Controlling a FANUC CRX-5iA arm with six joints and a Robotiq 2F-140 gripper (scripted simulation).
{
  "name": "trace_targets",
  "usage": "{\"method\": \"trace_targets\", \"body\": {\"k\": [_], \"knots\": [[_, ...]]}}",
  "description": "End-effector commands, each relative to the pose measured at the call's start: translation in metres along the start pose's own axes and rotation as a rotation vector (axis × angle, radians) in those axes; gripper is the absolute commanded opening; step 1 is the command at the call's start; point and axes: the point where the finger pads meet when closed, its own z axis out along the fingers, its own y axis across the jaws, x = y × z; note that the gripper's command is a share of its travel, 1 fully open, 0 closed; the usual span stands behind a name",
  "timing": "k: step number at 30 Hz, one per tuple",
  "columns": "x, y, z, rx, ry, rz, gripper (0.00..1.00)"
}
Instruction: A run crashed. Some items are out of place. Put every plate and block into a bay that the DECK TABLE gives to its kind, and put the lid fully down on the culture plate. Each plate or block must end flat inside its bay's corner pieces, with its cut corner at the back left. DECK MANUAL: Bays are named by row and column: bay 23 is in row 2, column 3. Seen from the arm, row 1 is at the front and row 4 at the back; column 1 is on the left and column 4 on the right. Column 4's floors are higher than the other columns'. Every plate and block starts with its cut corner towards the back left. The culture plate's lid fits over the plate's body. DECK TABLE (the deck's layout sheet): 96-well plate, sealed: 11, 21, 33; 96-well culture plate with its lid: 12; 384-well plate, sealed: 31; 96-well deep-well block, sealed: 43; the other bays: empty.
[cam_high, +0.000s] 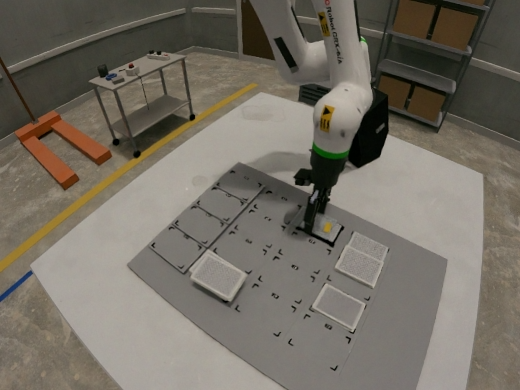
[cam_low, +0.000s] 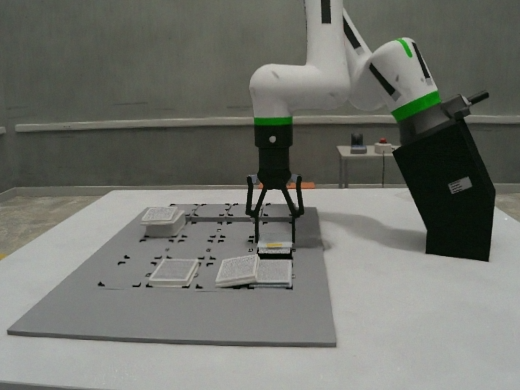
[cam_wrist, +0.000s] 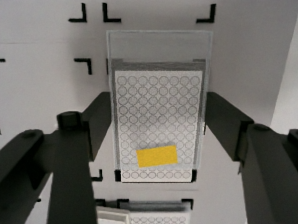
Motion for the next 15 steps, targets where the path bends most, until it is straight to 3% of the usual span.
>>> {"method": "trace_targets", "body": {"k": [1, 15], "knots": [[-0.0002, -0.0006, -0.0003, 0.001, 0.0, 0.0, 0.6], [-0.0002, -0.0005, -0.0003, 0.001, 0.0, 0.0, 0.59]]}}
